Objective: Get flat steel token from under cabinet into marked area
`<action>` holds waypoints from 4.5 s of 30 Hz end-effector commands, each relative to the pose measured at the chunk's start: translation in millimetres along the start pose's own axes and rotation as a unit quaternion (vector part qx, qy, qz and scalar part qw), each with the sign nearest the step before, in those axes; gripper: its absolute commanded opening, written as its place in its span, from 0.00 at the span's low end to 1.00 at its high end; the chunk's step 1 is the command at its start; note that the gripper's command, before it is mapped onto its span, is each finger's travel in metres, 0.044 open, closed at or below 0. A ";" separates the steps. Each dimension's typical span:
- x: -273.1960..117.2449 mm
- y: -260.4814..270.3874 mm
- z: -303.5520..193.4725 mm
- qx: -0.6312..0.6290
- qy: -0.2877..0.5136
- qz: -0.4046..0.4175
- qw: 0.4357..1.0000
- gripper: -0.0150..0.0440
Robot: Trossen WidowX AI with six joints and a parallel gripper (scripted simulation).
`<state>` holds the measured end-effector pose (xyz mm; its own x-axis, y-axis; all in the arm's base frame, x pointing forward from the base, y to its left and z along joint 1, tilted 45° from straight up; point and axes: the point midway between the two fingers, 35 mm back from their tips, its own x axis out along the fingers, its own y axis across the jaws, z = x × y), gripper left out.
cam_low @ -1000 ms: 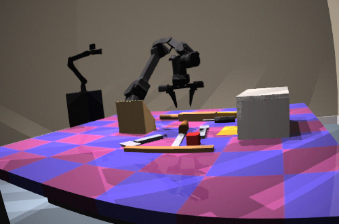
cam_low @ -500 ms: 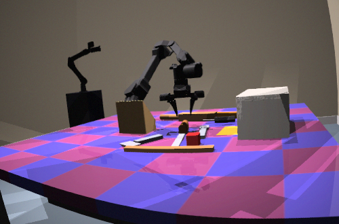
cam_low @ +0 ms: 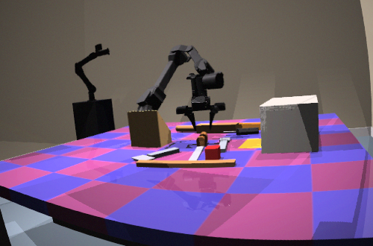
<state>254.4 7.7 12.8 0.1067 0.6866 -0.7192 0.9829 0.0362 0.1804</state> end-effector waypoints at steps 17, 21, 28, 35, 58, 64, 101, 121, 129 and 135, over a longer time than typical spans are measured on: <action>34.5 -2.0 -0.8 0.005 0.005 -0.002 1.000 0.71; 40.9 -2.4 -1.3 0.005 0.006 -0.002 1.000 0.71; 46.4 -2.9 -1.8 0.005 0.006 -0.002 1.000 0.71; 43.5 -0.6 -1.3 0.000 0.002 0.000 1.000 0.51; 21.2 -7.9 -3.2 0.005 0.006 -0.003 1.000 0.25; 9.1 -11.7 -5.4 0.005 0.005 -0.003 1.000 0.25; -63.7 30.7 -20.8 0.004 0.004 -0.002 1.000 0.25; -93.2 22.9 -20.5 0.005 0.004 -0.003 1.000 0.25; -94.1 10.8 -9.1 0.005 0.004 -0.003 1.000 0.25; -94.1 2.4 -0.7 0.005 0.003 -0.003 1.000 0.25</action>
<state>250.7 -49.9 86.4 0.0985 0.7004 -0.7069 0.9855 0.0299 0.1670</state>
